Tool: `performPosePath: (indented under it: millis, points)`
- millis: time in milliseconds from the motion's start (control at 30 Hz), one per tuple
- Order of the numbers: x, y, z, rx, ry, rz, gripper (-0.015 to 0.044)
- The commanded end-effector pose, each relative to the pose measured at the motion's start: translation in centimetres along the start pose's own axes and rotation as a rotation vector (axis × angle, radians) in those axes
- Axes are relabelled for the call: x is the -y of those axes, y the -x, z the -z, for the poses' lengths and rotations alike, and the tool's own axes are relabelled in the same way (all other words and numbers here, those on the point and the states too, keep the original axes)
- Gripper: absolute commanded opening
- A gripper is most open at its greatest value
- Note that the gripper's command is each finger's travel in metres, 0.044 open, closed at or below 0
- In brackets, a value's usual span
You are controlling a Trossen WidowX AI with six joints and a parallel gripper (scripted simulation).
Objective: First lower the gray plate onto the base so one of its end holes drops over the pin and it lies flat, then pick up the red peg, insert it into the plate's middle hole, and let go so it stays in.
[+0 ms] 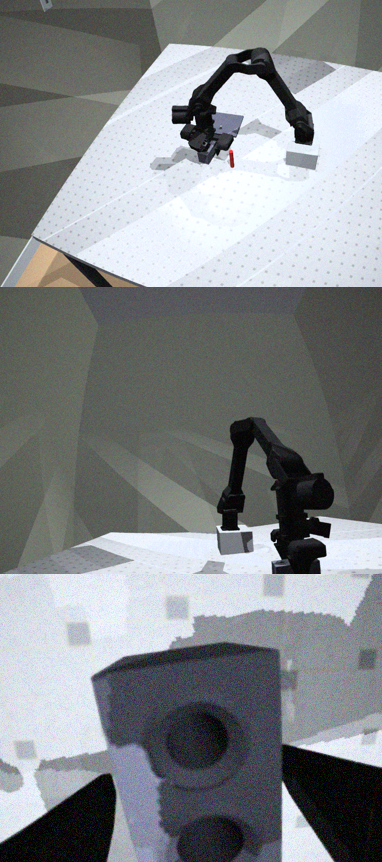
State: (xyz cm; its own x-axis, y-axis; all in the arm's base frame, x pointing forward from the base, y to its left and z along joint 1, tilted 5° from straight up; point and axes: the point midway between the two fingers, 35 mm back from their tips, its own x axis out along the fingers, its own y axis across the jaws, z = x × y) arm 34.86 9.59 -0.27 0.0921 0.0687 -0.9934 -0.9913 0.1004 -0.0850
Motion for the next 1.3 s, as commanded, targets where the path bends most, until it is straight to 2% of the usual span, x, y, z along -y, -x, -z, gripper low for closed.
performPosePath:
  millis: [0, 67, 300, 467, 1267]
  points:
    - [-0.1, -0.2, 0.0, 0.002, -0.003, -0.003, 0.0230]
    - [-0.1, -0.2, 0.0, 0.002, -0.003, -0.003, 0.0177]
    - [-0.1, -0.2, 0.0, 0.002, -0.003, -0.003, 0.0131]
    - [0.1, 0.5, -0.1, 0.002, -0.003, -0.003, 0.0000]
    - [1.1, 7.8, -0.8, 0.003, -0.001, -0.001, 0.0000]
